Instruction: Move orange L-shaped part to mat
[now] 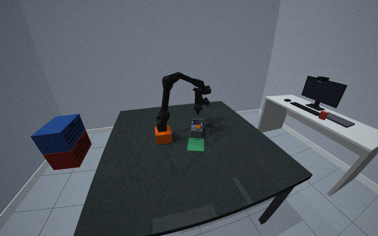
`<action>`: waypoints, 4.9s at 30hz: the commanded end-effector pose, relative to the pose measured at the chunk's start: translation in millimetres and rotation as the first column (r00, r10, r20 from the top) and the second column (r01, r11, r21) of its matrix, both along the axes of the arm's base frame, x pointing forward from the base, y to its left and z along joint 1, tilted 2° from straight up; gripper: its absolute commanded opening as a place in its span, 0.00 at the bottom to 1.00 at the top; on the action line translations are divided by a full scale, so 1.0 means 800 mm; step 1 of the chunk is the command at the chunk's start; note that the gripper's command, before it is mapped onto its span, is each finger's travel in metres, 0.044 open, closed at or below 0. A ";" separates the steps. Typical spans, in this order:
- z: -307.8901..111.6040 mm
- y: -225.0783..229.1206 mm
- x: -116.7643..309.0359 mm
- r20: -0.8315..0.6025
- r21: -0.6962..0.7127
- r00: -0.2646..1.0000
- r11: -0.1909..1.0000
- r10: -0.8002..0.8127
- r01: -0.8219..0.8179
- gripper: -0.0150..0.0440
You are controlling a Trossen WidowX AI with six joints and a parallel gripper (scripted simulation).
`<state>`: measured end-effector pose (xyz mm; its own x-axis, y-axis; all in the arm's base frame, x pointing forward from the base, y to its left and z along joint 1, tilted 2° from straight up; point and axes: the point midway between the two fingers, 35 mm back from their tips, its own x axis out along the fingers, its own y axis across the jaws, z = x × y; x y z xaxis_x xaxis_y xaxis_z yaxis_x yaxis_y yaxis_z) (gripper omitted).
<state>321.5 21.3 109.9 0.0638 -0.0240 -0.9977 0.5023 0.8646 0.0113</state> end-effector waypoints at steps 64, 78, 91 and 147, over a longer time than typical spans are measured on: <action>-0.080 -0.003 0.003 -0.015 -0.004 1.000 1.000 0.004 -0.004 0.56; -0.108 -0.004 0.002 -0.018 -0.004 1.000 1.000 0.005 -0.005 0.56; -0.135 -0.005 0.003 -0.018 -0.005 1.000 1.000 0.005 -0.005 0.56; 0.000 0.000 0.001 0.002 0.000 1.000 1.000 0.000 0.000 0.56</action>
<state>321.2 21.3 109.3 0.0613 -0.0243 -0.9978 0.5024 0.8646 0.0097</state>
